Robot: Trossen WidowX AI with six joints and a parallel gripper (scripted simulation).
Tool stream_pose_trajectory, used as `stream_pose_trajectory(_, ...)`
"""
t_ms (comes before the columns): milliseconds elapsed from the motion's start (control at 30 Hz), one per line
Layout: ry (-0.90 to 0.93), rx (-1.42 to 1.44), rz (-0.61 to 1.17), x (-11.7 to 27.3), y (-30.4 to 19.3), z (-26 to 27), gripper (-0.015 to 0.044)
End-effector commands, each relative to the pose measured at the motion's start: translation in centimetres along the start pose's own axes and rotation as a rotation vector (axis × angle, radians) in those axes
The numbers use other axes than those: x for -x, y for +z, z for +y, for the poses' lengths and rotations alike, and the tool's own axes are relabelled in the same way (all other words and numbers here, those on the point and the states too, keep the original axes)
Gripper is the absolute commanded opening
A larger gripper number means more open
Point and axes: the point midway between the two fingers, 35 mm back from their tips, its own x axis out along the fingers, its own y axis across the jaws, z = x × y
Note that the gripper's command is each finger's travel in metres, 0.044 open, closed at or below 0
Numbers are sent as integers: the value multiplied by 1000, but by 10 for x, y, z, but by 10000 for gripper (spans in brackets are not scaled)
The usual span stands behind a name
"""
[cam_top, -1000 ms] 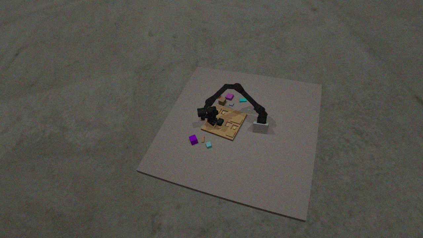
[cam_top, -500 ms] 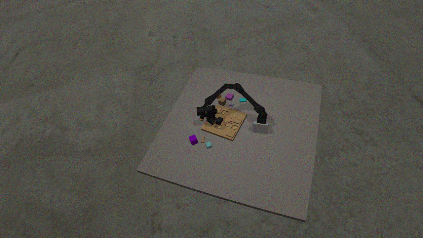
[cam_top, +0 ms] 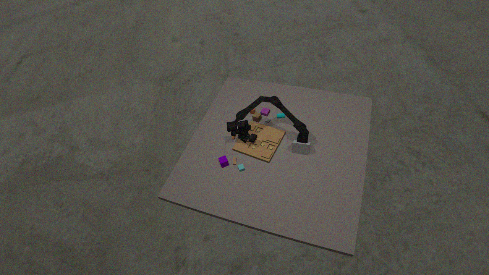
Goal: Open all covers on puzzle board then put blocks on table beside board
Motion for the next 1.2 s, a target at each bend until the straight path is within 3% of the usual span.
stream_pose_trajectory(0, 1, -3, -5, -1, 8, 5, 0)
stream_pose_trajectory(1167, 0, -3, -3, 30, 17, 13, 0)
